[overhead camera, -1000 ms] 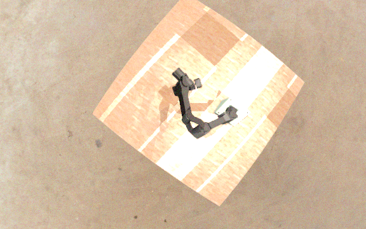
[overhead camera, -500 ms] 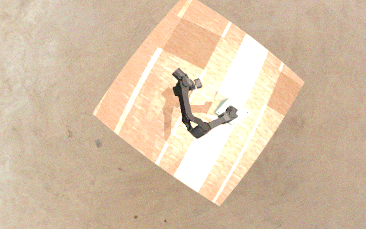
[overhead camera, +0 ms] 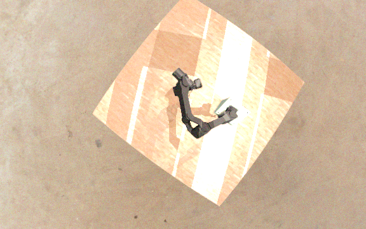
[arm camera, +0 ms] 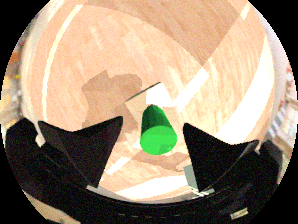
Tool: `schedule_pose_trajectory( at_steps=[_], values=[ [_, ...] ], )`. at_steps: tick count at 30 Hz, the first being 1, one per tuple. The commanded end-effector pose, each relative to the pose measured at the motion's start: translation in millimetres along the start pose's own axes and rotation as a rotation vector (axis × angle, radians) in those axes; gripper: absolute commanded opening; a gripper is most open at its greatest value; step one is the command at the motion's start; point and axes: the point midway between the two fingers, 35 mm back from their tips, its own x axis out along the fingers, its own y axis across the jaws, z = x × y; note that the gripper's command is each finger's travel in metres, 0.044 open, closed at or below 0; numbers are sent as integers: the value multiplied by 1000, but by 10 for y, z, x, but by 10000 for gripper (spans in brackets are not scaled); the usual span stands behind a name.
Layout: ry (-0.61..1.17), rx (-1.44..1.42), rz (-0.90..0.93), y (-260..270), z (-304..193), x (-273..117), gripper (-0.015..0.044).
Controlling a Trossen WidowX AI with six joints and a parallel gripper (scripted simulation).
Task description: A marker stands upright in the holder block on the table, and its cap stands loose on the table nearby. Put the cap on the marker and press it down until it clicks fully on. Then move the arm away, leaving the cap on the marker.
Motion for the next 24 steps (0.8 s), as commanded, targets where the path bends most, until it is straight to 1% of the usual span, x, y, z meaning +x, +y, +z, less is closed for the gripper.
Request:
schedule_pose_trajectory(
  at_steps=[1,3,4,7,8,13,15,20,21,24],
  values=[
    [0,0,0,-1,0,0,440],
    [-1,0,-1,0,4,-30,440],
    [-2,0,-2,1,15,-121,440],
    [-2,1,-4,-2,19,-624,440],
    [-2,1,-3,-4,9,-719,440],
    [-1,0,-3,-5,5,-750,440],
    [-1,-66,-3,-8,8,-740,388],
    [0,-537,0,-27,32,-662,256],
    [0,-587,0,-29,34,-654,230],
    [0,-604,0,-30,35,-651,151]
  ],
)
